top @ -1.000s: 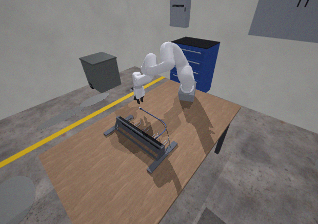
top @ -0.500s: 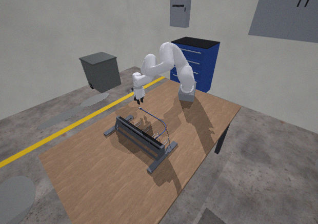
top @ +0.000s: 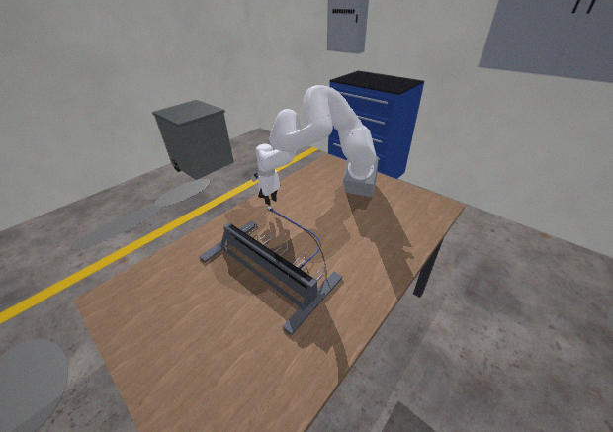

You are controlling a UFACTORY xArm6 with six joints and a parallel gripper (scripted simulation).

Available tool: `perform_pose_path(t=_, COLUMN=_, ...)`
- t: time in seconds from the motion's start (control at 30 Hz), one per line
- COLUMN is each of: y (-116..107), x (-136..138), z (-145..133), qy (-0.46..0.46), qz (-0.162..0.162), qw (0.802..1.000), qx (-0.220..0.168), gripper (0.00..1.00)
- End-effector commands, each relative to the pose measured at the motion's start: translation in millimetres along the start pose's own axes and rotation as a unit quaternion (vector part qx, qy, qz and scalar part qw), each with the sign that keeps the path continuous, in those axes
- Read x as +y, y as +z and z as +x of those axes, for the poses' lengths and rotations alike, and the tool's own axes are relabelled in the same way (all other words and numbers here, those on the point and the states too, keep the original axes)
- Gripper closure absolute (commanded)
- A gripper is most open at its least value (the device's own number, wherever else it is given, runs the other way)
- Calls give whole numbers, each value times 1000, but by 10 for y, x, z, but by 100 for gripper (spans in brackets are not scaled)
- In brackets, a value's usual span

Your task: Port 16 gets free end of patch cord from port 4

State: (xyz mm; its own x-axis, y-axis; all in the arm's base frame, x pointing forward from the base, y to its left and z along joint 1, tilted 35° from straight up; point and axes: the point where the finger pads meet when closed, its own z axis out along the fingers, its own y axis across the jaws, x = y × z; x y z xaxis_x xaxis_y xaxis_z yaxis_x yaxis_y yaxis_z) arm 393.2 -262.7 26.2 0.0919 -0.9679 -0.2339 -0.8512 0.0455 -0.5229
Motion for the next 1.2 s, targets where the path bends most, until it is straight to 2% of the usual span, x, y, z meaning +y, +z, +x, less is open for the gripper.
perform_pose_path(t=0.0, y=57, x=-10, z=10, qy=0, qz=1, qw=1000, qx=1, gripper=62)
perform_pose_path(t=0.6, y=333, x=-11, z=12, qy=0, qz=1, qw=1000, qx=1, gripper=62)
perform_pose_path(t=1.17, y=391, x=-11, z=12, qy=0, qz=1, qw=1000, qx=1, gripper=62)
